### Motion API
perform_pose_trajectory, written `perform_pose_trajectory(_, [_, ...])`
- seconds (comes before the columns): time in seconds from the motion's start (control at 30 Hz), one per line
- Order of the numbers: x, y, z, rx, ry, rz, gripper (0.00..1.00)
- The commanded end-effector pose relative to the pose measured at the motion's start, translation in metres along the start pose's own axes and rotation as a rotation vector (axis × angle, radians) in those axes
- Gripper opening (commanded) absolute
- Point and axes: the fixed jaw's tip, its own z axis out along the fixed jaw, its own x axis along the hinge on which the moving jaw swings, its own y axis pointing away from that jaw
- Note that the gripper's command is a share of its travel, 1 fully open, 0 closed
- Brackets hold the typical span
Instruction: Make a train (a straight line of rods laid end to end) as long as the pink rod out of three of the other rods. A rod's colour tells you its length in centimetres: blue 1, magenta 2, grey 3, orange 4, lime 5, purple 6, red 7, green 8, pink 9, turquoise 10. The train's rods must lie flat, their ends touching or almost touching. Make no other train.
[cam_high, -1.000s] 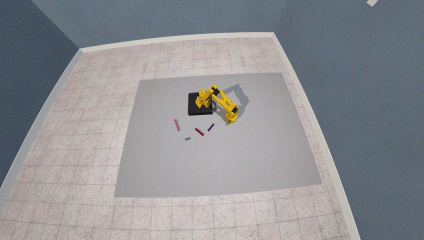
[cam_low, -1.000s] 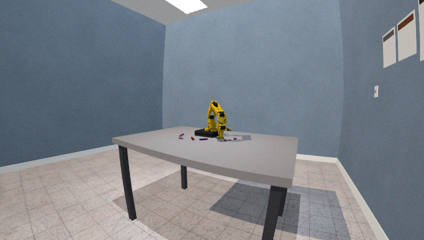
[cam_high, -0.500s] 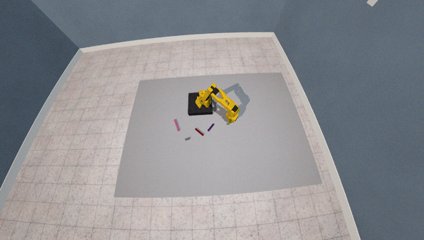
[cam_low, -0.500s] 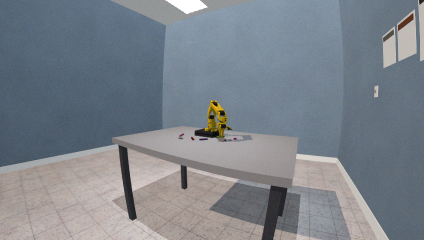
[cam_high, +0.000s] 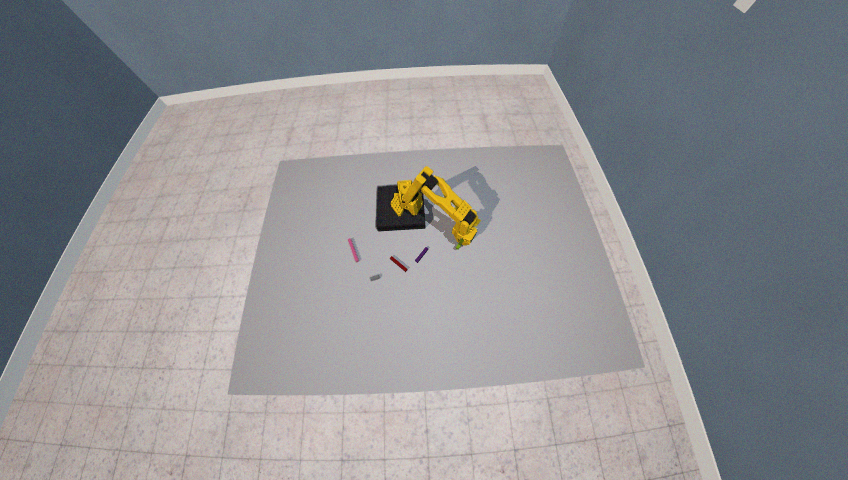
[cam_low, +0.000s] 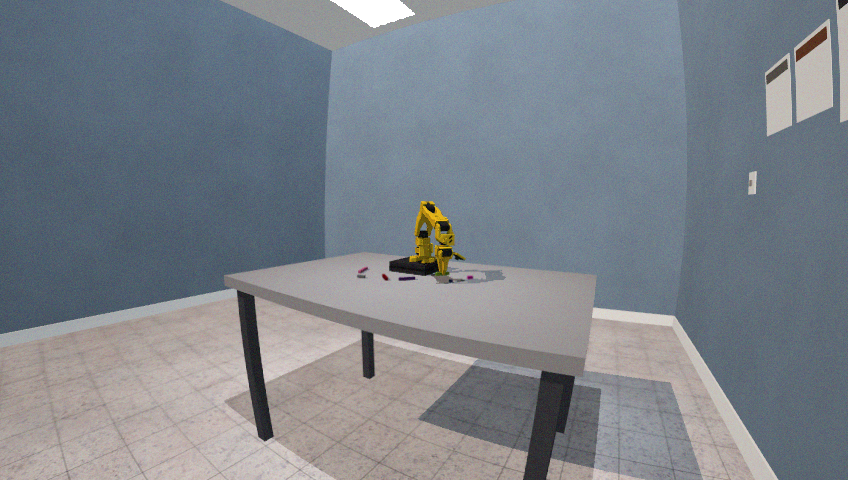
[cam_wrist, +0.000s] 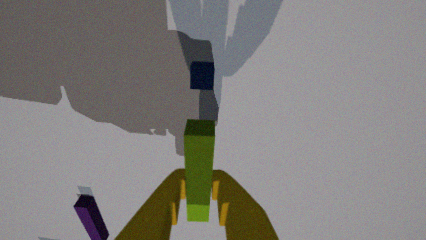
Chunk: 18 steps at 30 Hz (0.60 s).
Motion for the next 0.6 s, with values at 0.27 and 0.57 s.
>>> perform_pose_trajectory(0.27, [-0.002,0.0,0.011,0.012,-0.001,0.001,0.0])
perform_pose_trajectory(0.57, [-0.002,0.0,0.016,0.012,-0.001,0.001,0.0])
